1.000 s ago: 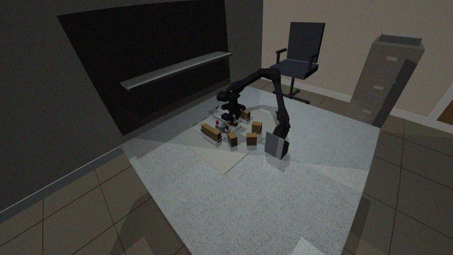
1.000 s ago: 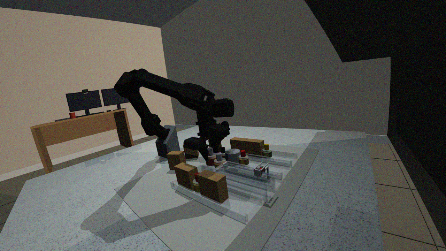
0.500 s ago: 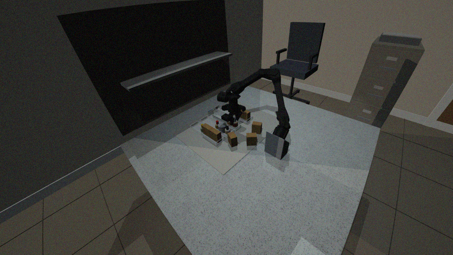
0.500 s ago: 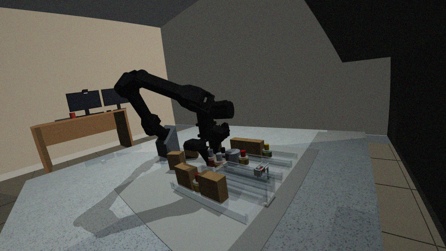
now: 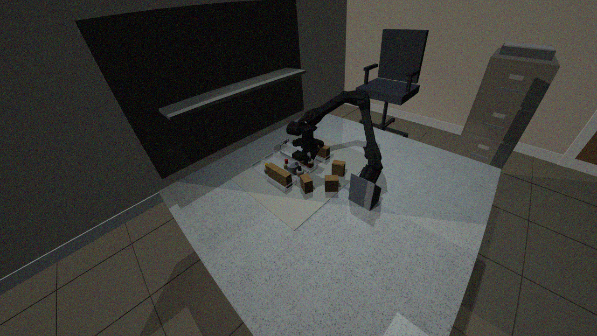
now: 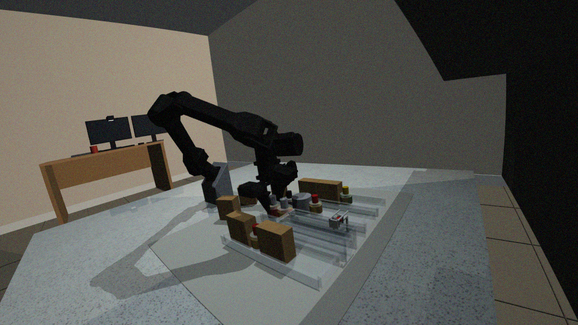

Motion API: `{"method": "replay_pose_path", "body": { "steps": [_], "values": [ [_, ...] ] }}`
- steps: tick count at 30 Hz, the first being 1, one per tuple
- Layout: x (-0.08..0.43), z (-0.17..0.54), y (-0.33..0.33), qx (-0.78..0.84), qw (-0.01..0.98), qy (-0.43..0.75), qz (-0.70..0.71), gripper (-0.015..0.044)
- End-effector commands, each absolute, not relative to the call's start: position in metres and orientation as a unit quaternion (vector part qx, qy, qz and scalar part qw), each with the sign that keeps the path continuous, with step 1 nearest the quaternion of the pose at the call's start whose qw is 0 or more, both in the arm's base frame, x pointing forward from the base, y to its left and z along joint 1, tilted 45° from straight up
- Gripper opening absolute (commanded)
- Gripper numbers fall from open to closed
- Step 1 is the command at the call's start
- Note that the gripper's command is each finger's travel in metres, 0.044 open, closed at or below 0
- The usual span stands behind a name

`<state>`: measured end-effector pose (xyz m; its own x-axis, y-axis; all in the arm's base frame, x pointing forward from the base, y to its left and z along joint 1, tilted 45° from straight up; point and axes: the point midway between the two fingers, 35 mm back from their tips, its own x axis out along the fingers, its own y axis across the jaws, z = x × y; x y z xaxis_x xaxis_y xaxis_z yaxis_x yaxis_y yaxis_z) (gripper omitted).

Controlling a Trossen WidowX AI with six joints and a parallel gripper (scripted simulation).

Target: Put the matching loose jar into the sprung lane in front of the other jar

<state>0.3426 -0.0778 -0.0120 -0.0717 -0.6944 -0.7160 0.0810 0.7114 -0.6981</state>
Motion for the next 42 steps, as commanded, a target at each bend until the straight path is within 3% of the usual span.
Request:
{"method": "replay_pose_path", "body": {
  "steps": [1,42],
  "values": [
    [0.3446,-0.0124,-0.0813,-0.232,0.644,0.662,-0.305,0.0],
    [0.3383,-0.0128,-0.0811,-0.232,0.644,0.662,-0.305,0.0]
  ]
}}
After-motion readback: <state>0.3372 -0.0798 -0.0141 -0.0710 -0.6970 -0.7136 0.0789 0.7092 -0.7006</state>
